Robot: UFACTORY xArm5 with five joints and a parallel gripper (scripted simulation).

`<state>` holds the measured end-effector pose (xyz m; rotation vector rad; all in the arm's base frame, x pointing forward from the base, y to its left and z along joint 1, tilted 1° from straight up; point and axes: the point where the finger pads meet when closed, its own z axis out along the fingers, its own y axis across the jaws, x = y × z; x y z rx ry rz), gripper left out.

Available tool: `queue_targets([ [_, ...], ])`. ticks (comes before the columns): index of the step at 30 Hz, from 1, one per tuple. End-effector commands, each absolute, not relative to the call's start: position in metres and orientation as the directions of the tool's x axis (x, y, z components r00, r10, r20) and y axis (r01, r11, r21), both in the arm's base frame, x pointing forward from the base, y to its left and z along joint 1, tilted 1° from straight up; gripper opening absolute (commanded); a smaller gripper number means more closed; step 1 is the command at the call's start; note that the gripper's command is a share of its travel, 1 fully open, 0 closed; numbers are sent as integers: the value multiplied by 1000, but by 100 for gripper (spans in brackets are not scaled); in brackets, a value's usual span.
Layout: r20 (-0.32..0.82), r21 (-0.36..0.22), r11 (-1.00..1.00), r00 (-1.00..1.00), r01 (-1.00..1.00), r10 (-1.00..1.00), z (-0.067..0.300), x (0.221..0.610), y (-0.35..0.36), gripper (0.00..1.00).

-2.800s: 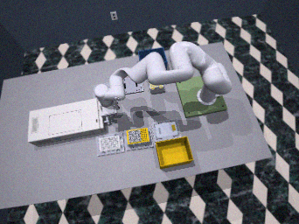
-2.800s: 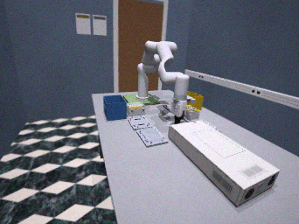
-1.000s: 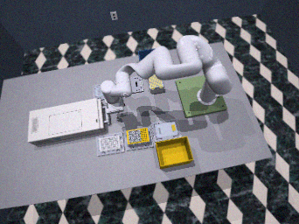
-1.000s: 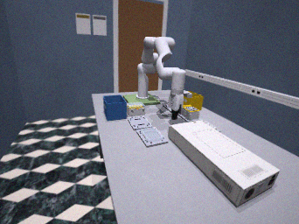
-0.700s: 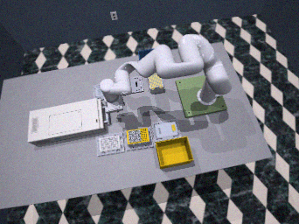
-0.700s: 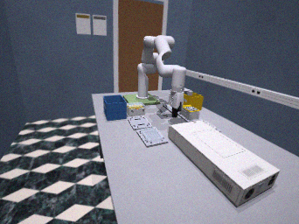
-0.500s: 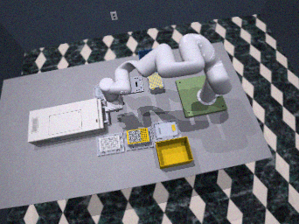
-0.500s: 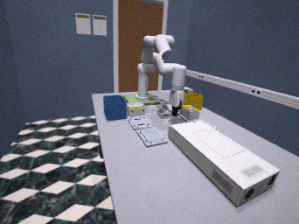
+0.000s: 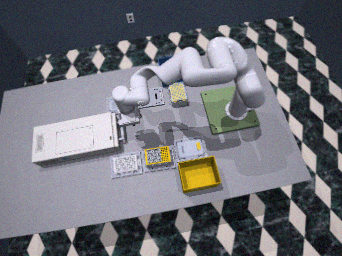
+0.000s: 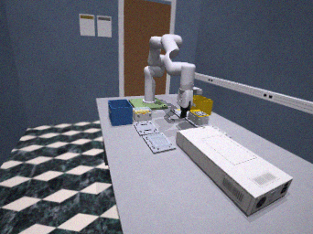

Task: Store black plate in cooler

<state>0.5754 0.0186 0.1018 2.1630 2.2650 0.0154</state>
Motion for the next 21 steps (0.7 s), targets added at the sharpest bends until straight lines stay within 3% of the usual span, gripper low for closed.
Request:
queue_targets([
  [1, -11, 18, 46, -46, 999, 999, 106, 577, 19, 0],
  [21, -11, 18, 46, -46, 999, 999, 136, 576, 19, 0],
])
